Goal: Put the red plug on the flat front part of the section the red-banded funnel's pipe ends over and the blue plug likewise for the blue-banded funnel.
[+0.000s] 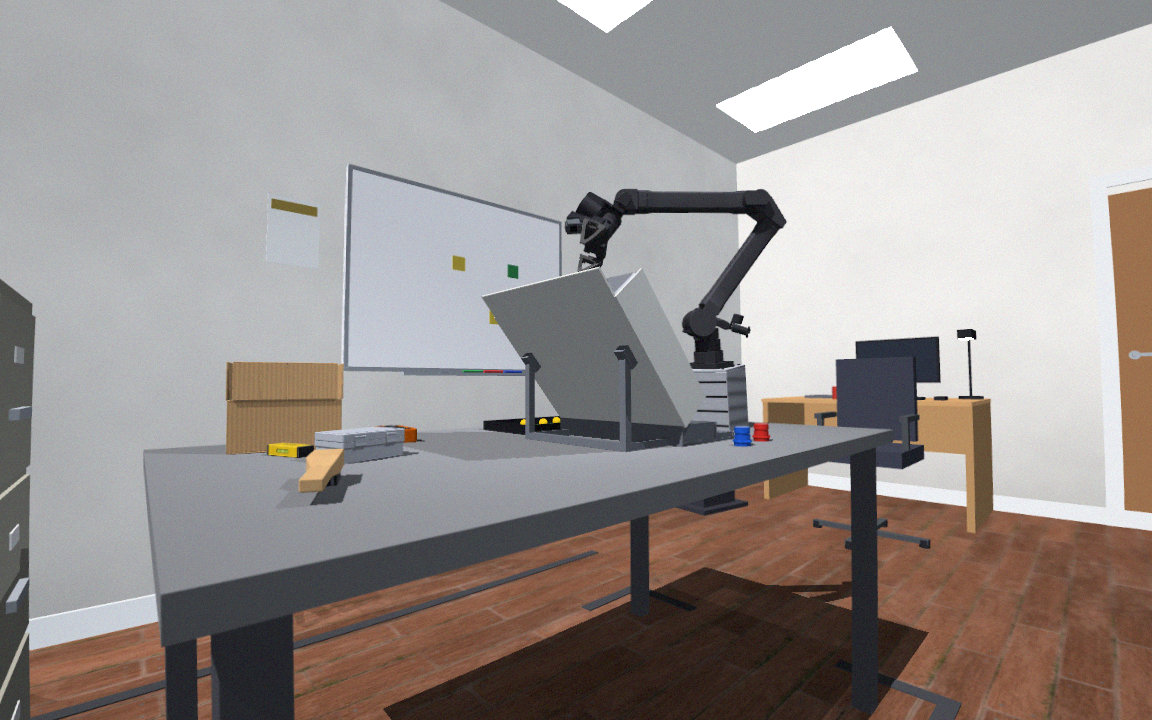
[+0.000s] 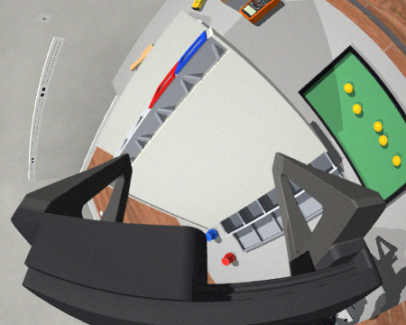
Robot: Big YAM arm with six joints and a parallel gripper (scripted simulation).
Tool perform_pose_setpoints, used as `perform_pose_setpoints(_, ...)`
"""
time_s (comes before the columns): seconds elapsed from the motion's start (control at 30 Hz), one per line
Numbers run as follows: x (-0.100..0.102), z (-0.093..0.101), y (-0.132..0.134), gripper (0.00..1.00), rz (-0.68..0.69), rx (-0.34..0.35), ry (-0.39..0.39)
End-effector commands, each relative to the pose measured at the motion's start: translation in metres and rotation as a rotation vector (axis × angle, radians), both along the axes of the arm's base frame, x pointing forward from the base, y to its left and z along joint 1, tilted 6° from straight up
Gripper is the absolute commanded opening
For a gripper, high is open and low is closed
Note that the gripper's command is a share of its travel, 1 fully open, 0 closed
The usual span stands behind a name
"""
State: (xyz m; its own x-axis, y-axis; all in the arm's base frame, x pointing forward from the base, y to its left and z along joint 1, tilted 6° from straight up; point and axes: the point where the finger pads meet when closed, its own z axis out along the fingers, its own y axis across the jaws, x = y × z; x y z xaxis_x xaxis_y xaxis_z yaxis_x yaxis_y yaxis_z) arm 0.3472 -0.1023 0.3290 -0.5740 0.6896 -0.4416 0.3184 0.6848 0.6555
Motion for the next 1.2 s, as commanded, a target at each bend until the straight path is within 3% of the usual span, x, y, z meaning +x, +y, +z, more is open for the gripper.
perform_pose_setpoints(0.0,-0.009,-0.003,0.022,1.0,-0.005,0.029,0.017)
perform_pose_setpoints(0.4,-0.062,-0.001,0.105,1.0,0.007,0.005,0.007)
perform_pose_setpoints(1.03,-0.082,0.003,0.138,1.0,0.024,-0.039,-0.004)
perform_pose_setpoints(1.17,-0.079,-0.017,0.137,1.0,0.024,-0.045,-0.006)
